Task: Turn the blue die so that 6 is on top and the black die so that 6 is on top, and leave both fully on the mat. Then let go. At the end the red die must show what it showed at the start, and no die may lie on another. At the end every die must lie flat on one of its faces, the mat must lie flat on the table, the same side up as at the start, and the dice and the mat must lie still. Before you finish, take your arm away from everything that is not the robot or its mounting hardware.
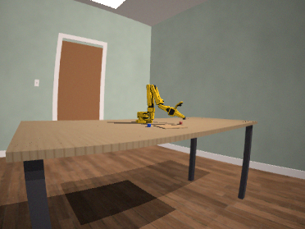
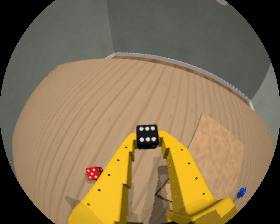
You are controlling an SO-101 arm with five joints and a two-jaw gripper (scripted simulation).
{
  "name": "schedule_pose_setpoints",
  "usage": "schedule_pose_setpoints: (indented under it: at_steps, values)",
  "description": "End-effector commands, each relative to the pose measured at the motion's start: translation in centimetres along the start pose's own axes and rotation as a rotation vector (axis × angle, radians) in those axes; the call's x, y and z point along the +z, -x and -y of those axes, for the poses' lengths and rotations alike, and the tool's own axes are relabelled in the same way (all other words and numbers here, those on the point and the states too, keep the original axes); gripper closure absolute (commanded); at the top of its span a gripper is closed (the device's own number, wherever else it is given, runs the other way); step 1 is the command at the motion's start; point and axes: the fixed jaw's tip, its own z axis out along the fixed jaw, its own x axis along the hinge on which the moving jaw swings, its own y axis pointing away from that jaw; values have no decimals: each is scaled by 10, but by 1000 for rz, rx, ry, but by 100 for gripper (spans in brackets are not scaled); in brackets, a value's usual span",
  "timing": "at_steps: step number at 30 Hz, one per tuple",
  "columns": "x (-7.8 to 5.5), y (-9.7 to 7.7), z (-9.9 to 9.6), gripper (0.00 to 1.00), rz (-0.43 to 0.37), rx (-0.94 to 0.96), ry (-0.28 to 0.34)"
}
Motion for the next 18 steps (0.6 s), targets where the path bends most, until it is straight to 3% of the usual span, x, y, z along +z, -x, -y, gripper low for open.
schedule_pose_setpoints:
  at_steps: [1, 18]
  values:
    - [1, 4, 1, 100, 34, -4, -5]
    - [3, -1, 1, 100, 34, -4, -5]
